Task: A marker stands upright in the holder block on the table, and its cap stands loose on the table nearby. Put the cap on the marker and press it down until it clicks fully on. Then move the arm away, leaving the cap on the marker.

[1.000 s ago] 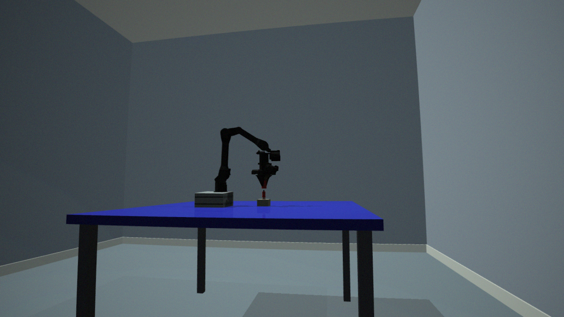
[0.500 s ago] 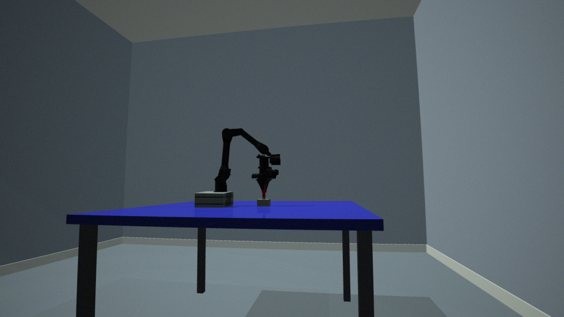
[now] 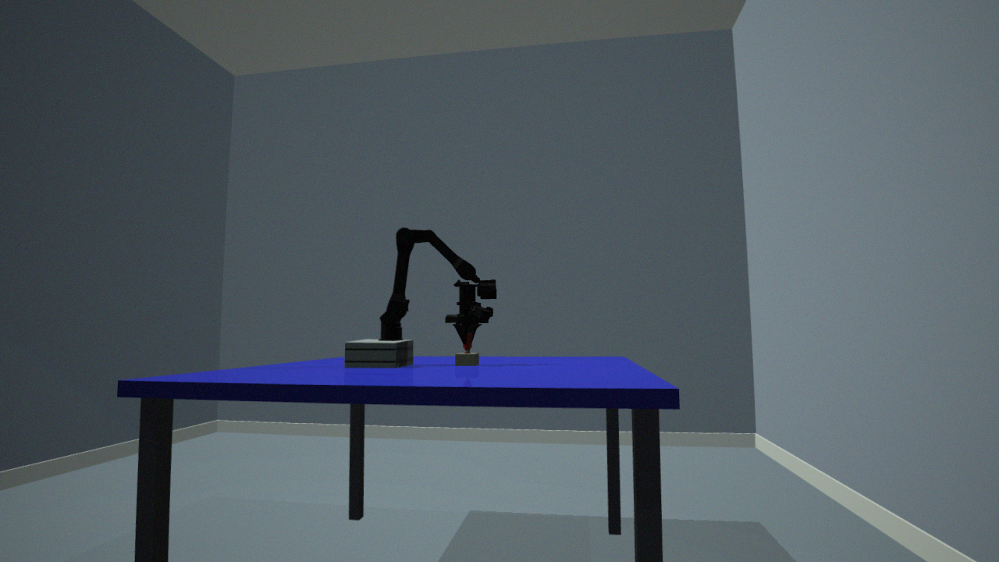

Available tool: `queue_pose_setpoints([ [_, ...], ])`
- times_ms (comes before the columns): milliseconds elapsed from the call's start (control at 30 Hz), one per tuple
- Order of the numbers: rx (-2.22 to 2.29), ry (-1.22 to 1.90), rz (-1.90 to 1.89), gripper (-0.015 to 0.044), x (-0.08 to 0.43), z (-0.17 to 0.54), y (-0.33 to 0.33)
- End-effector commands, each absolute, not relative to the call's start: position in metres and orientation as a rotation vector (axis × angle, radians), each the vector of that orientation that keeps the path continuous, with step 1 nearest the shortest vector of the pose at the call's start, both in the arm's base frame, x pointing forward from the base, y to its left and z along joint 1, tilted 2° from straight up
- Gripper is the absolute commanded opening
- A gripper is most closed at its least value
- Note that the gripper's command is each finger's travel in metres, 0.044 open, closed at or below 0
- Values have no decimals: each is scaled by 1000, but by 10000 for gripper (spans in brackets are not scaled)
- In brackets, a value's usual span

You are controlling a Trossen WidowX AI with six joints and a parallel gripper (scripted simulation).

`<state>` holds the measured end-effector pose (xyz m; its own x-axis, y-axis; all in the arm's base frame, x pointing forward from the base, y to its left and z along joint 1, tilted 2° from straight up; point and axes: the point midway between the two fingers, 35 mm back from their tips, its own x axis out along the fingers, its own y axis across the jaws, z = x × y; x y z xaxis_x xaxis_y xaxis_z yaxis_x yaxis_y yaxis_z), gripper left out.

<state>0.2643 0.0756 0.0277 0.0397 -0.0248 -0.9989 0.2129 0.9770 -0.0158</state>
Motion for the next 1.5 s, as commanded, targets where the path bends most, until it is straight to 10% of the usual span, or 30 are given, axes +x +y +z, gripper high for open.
queue_pose_setpoints([
  [0,145,1522,-184,0,264,25,75],
  [133,145,1522,-184,0,264,25,75],
  [700,150,1524,-185,440,264,26,75],
  [1033,150,1524,-184,440,261,101,78],
  [1467,-157,1530,106,99,258,91,78],
])
